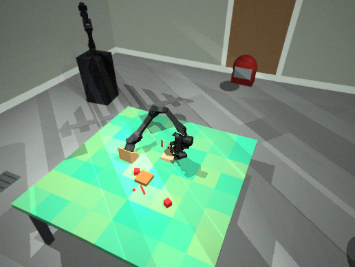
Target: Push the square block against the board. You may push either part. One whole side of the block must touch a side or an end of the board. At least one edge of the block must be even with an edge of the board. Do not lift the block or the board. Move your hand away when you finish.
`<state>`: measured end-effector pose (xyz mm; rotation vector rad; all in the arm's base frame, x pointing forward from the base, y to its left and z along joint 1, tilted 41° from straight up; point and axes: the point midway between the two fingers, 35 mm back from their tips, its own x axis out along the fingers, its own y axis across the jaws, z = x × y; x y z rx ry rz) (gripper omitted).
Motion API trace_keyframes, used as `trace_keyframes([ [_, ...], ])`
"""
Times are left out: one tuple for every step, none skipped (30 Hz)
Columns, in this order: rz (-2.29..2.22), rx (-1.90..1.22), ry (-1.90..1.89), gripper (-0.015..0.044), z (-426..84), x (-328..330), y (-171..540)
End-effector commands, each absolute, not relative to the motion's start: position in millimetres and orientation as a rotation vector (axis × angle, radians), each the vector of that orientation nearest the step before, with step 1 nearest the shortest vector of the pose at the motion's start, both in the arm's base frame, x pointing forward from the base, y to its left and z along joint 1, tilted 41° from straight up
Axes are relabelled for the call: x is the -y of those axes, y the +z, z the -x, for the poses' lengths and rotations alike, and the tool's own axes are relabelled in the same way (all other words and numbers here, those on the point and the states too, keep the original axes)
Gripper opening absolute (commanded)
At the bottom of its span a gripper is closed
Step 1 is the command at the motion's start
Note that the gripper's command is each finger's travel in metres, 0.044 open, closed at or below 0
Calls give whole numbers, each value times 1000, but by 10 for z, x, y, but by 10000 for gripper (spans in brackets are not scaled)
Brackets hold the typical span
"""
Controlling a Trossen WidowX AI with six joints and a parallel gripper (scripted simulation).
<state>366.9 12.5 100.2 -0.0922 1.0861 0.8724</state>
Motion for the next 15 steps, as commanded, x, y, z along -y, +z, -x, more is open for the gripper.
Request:
trace_keyframes([
  [205,-1005,945,0,-3652,-350,1240],
  [232,-987,963,0,-3643,-409,1288],
  [259,-969,982,0,-3632,-468,1335],
  [286,-950,1000,0,-3619,-527,1382],
  [313,-931,1019,0,-3605,-586,1430],
  [339,-911,1037,0,-3590,-644,1477],
  [365,-891,1055,0,-3573,-703,1524],
  [391,-871,1072,0,-3554,-760,1572],
  [417,-850,1090,0,-3533,-818,1619],
  [443,-829,1108,0,-3511,-874,1666],
  [469,-808,1125,0,-3488,-931,1712],
  [494,-786,1142,0,-3462,-987,1759],
  [519,-764,1159,0,-3436,-1042,1806],
  [544,-741,1176,0,-3407,-1097,1852],
  [569,-718,1193,0,-3378,-1151,1898],
])
